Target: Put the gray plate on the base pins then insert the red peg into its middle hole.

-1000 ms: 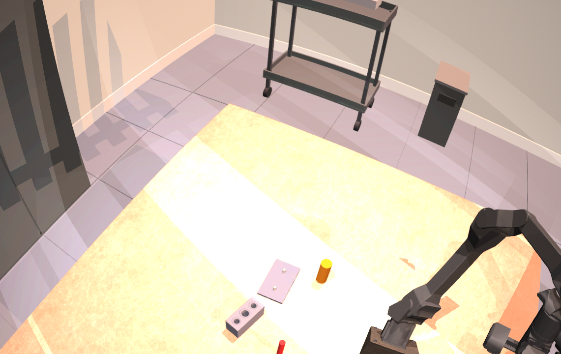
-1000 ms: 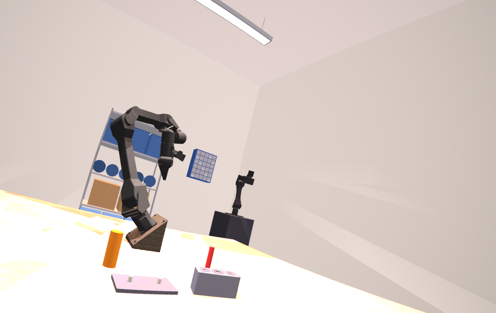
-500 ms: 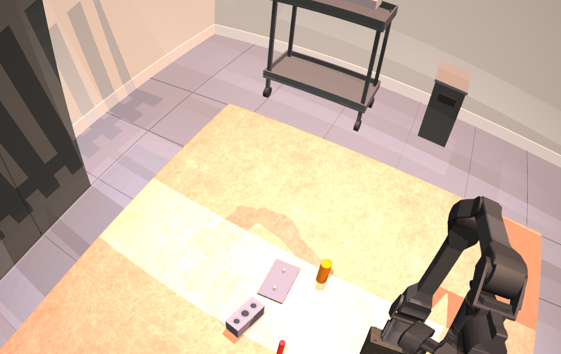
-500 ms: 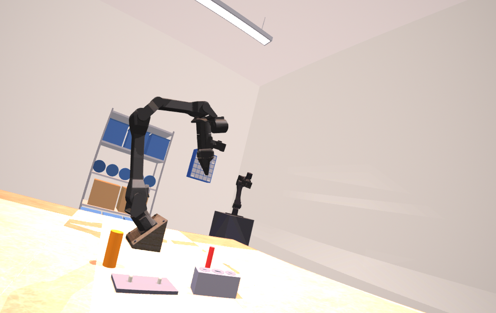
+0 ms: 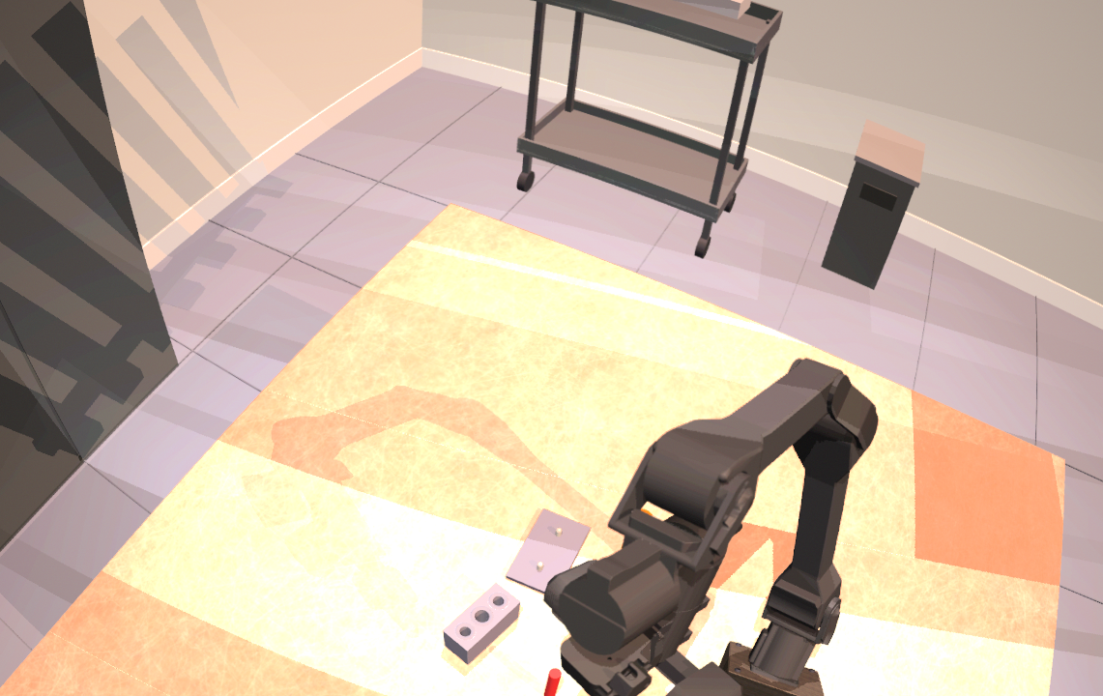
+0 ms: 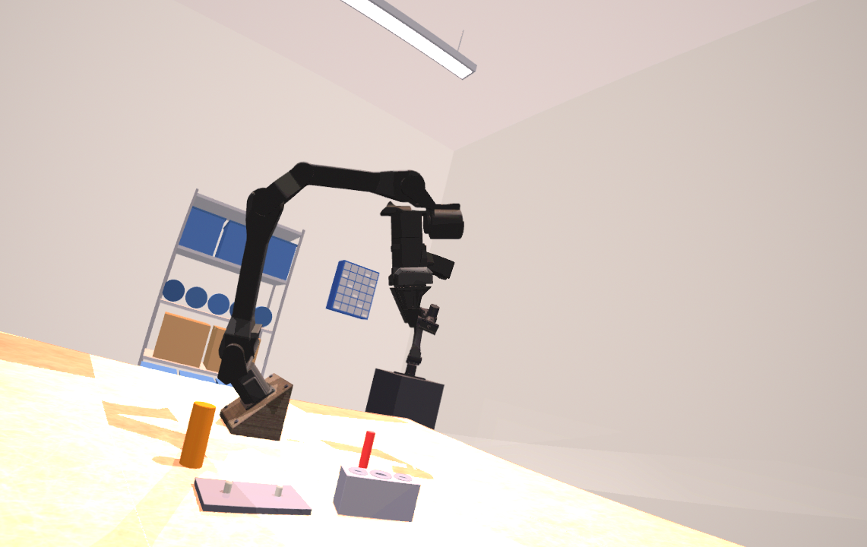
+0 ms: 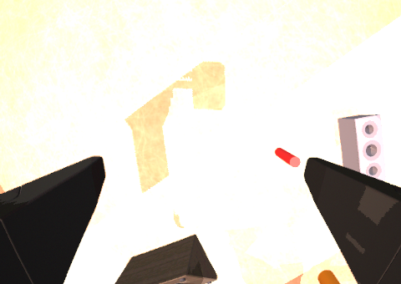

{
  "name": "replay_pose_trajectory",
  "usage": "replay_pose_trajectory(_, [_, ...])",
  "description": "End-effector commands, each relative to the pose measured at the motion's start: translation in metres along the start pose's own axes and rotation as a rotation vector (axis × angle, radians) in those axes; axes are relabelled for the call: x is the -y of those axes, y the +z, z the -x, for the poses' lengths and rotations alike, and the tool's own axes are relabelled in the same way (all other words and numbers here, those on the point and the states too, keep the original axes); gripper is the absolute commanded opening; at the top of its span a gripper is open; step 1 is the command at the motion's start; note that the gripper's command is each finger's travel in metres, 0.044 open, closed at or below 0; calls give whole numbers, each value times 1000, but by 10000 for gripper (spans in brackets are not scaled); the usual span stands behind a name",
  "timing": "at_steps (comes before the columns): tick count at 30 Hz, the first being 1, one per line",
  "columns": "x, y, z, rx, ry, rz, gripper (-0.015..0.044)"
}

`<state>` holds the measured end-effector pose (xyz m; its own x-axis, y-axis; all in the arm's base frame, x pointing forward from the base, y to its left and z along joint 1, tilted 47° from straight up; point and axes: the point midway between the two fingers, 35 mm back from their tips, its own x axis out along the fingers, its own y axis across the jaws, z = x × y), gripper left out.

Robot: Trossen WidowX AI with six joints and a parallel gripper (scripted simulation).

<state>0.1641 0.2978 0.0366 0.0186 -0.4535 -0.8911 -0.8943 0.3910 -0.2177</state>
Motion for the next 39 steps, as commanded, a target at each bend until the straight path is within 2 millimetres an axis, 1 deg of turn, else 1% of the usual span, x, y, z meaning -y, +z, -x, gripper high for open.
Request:
replay_pose_trajectory(1, [61,3,-20,-55,-32,21,440])
replay_pose_trajectory(4, [111,1,-36,-102,-73,64,440])
replay_pose_trajectory(6, [144,-4,-48,-143,-95,95,440])
replay_pose_trajectory(8, [177,-13,-61,-189,-113,128,440])
replay_pose_trajectory(11, [224,-31,-82,-267,-127,182,440])
replay_pose_trajectory(13, [238,-40,-92,-302,-128,205,440])
replay_pose_trajectory(22, [240,-42,-95,-307,-128,208,440])
replay_pose_trajectory(23, [241,-43,-100,-307,-128,208,440])
replay_pose_trajectory(26, [244,-52,-129,-307,-129,208,440])
replay_pose_trajectory(27, [244,-54,-135,-308,-129,208,440])
replay_pose_trajectory(31, [245,-55,-137,-308,-129,208,440])
replay_pose_trajectory(35, [245,-59,-150,-308,-130,207,440])
replay_pose_trajectory(39, [246,-60,-153,-308,-130,208,440])
